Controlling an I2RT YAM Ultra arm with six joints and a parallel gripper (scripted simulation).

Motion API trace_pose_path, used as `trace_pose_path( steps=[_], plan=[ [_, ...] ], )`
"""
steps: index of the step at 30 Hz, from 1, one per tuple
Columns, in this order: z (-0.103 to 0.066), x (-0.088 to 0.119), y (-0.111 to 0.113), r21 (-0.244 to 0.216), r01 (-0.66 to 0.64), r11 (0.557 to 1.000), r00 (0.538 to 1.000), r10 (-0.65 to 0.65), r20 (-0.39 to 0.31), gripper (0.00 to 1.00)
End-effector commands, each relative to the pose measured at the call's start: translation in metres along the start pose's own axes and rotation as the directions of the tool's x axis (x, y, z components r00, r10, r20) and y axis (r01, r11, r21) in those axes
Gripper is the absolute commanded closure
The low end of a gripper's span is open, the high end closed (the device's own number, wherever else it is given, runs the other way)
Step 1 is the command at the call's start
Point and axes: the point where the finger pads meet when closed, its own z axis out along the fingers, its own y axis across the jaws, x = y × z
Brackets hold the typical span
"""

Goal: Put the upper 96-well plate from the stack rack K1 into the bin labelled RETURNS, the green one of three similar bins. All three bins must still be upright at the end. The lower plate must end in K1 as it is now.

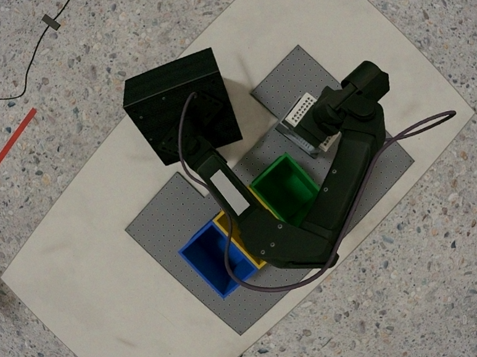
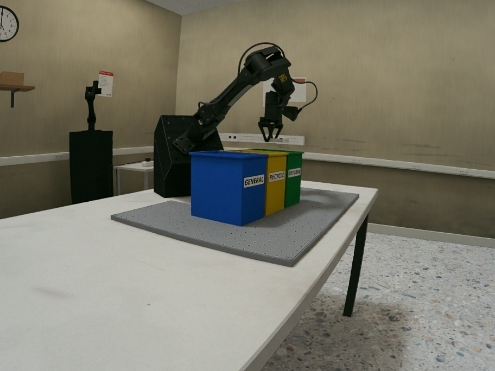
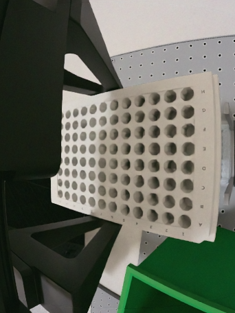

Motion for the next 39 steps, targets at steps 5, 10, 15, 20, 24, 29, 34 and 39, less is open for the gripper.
trace_pose_path(
  steps=[5,10,15,20,24,29,34,39],
  plan=[
    [-0.0255,-0.0023,0.0061,-0.029,-0.003,1.000,1.000,0.003,0.018,1.00],
    [-0.0255,-0.0026,0.0061,-0.029,-0.003,1.000,1.000,0.003,0.020,1.00],
    [-0.0255,-0.0026,0.0061,-0.029,-0.003,1.000,1.000,0.003,0.020,1.00],
    [-0.0255,-0.0025,0.0061,-0.029,-0.002,1.000,1.000,0.003,0.020,1.00],
    [-0.0255,-0.0025,0.0061,-0.029,-0.002,1.000,1.000,0.002,0.020,1.00],
    [-0.0255,-0.0025,0.0061,-0.029,-0.002,1.000,1.000,0.002,0.020,1.00],
    [-0.0255,-0.0025,0.0061,-0.029,-0.001,1.000,1.000,0.002,0.020,1.00],
    [-0.0255,-0.0025,0.0061,-0.029,-0.001,1.000,1.000,0.002,0.020,1.00]
  ],
)
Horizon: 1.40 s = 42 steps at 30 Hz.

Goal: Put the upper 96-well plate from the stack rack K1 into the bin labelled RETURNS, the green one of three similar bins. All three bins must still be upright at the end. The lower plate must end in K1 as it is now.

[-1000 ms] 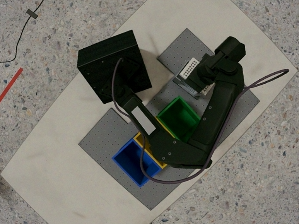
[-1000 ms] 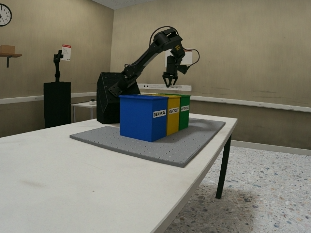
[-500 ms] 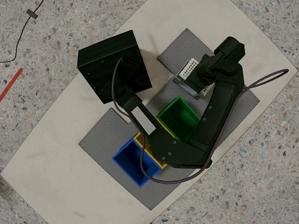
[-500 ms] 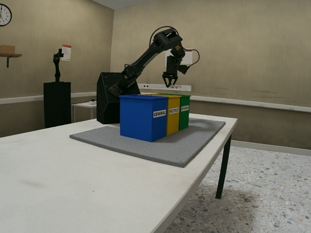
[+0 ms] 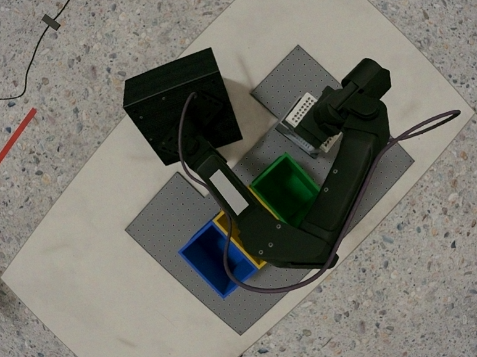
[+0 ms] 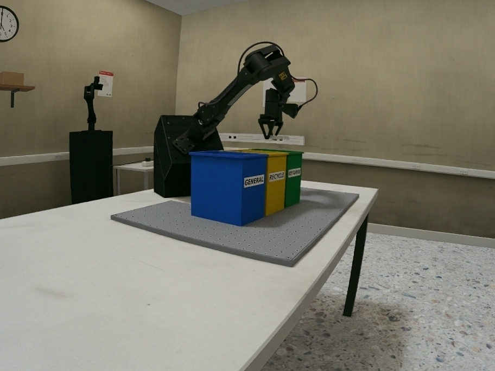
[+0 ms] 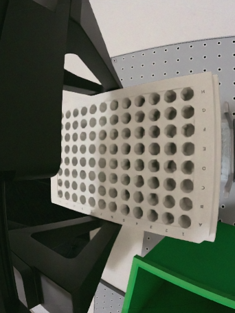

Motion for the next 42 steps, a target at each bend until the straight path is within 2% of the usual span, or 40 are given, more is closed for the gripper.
trace_pose_path(
  steps=[1,20,23,25,26,27,28,33,38,42],
  plan=[
    [-0.014,-0.002,0.009,-0.036,0.000,0.999,1.000,0.001,0.018,1.00],
    [-0.014,-0.002,0.009,-0.036,0.000,0.999,1.000,0.001,0.018,1.00],
    [-0.011,-0.003,-0.010,-0.026,-0.089,0.996,0.996,0.090,0.024,1.00],
    [-0.011,-0.003,-0.010,-0.026,-0.089,0.996,0.996,0.090,0.024,1.00],
    [-0.017,-0.011,-0.008,-0.049,-0.147,0.988,0.989,0.148,0.022,1.00],
    [-0.009,-0.006,-0.018,-0.022,-0.160,0.987,0.987,0.160,0.019,1.00],
    [-0.006,-0.009,-0.022,-0.014,-0.171,0.985,0.985,0.172,0.016,1.00],
    [-0.010,-0.012,-0.035,-0.026,-0.160,0.987,0.987,0.161,0.021,1.00],
    [-0.006,-0.020,-0.053,-0.014,-0.156,0.988,0.988,0.156,0.016,1.00],
    [-0.008,-0.021,-0.058,-0.022,-0.149,0.989,0.989,0.149,0.020,1.00]
  ],
)
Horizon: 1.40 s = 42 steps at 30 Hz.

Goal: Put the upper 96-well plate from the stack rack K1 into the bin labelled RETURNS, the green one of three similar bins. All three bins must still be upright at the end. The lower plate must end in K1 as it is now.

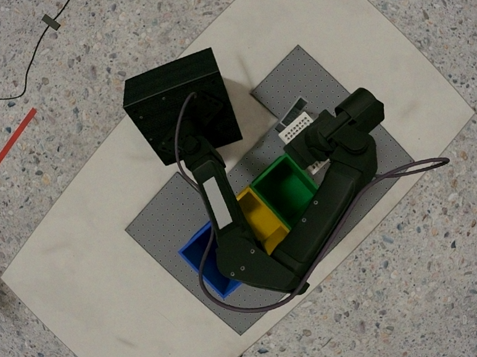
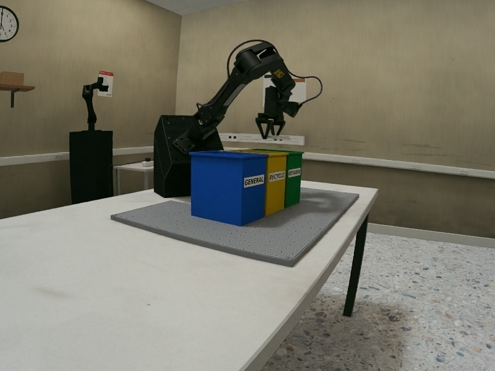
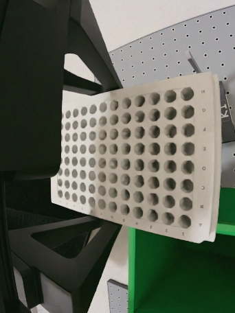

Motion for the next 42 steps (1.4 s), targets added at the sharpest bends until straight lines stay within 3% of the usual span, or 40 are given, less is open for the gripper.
trace_pose_path(
  steps=[1,3,8,10,18,20,22,26,42],
  plan=[
    [-0.015,-0.017,-0.001,-0.048,-0.008,0.999,1.000,0.010,0.030,1.00],
    [-0.005,-0.013,-0.016,-0.009,0.014,1.000,1.000,-0.014,0.024,1.00],
    [-0.009,-0.024,-0.026,-0.027,0.007,1.000,1.000,-0.006,0.028,1.00],
    [-0.004,-0.024,-0.036,-0.009,0.014,1.000,1.000,-0.014,0.023,1.00],
    [-0.008,-0.033,-0.050,-0.024,0.024,0.999,0.999,-0.024,0.030,1.00],
    [-0.004,-0.037,-0.059,-0.008,0.014,1.000,1.000,-0.014,0.022,1.00],
    [-0.008,-0.047,-0.061,-0.023,-0.005,1.000,1.000,0.006,0.025,1.00],
    [-0.004,-0.048,-0.076,-0.009,0.012,1.000,1.000,-0.012,0.022,1.00],
    [-0.010,-0.080,-0.113,-0.030,-0.019,0.999,0.999,0.020,0.031,1.00]
  ],
)
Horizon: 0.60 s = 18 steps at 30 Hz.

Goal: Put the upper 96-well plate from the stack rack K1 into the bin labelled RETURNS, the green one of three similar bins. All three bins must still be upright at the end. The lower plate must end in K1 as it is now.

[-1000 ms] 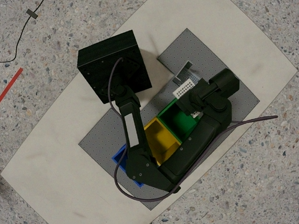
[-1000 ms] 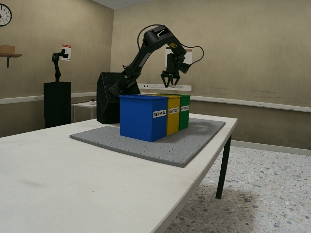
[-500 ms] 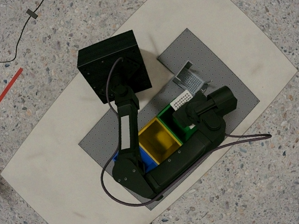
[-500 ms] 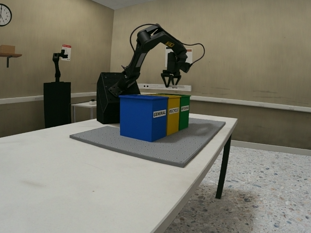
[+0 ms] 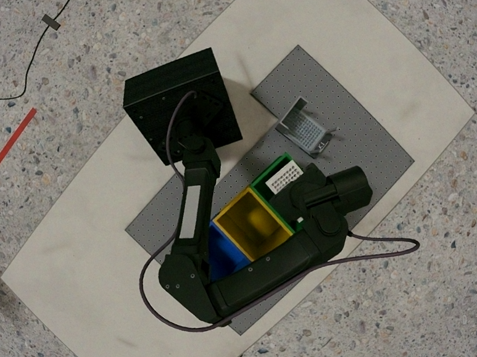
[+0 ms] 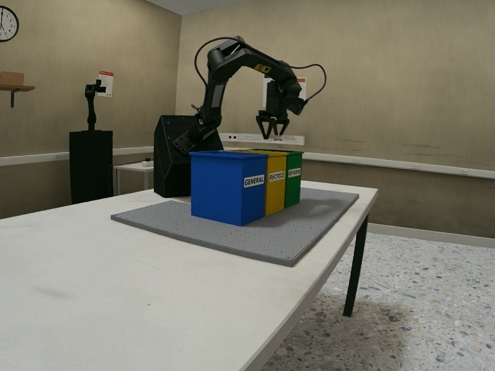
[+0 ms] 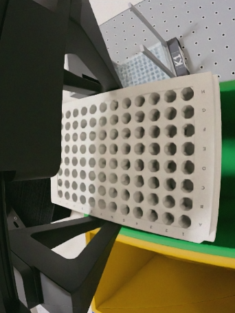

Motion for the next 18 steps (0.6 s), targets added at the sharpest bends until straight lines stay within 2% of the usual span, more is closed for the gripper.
trace_pose_path(
  steps=[1,3,7,18],
  plan=[
    [-0.010,-0.018,-0.014,-0.026,0.007,1.000,0.999,-0.006,0.032,1.00],
    [-0.010,-0.021,-0.018,-0.026,0.005,1.000,0.999,-0.004,0.033,1.00],
    [-0.013,-0.022,-0.012,-0.049,0.007,0.999,0.999,-0.005,0.043,1.00],
    [-0.011,-0.019,-0.008,-0.038,0.020,0.999,0.999,-0.018,0.038,1.00]
  ],
)
